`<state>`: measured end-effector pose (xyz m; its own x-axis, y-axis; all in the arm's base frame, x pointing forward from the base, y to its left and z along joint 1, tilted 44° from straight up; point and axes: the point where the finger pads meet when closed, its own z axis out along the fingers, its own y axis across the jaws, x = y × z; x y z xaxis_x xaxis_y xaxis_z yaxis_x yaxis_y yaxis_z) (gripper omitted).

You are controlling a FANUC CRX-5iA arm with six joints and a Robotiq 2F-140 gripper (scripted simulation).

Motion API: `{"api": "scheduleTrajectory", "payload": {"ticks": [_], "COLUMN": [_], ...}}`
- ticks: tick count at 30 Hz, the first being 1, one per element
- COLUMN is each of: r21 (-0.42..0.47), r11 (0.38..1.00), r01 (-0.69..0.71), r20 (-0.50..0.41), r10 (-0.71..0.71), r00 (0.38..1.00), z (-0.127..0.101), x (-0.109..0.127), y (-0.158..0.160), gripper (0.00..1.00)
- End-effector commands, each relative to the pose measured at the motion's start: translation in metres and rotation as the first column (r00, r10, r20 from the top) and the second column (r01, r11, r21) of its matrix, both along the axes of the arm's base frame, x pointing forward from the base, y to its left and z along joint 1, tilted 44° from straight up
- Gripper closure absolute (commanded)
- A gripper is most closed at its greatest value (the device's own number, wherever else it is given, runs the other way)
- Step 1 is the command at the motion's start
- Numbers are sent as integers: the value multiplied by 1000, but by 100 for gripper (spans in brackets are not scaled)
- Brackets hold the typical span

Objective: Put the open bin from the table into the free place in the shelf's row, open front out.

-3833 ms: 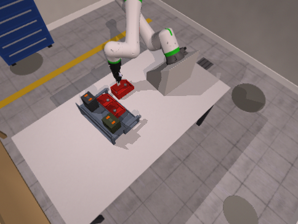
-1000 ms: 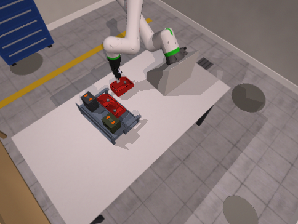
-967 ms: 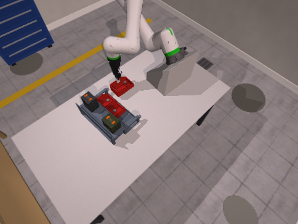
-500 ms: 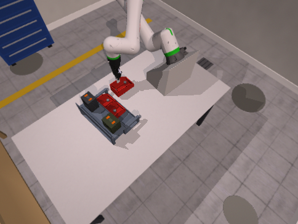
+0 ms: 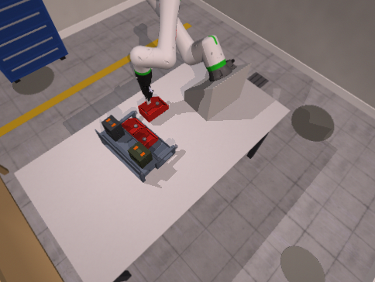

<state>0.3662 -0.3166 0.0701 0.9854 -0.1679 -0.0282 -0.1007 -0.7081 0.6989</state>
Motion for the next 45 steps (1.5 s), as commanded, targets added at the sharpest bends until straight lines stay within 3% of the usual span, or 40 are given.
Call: {"api": "scheduleTrajectory", "payload": {"ticks": [1, 31, 45], "r21": [0, 2, 4], "r11": [1000, 1000, 1000], "r01": [0, -9, -19], "r20": [0, -8, -17], "r10": [0, 9, 19], "r00": [1000, 1000, 1000], "z": [0, -26, -56], "x": [0, -2, -4], "y": [0, 26, 58], "gripper": [100, 100, 100]}}
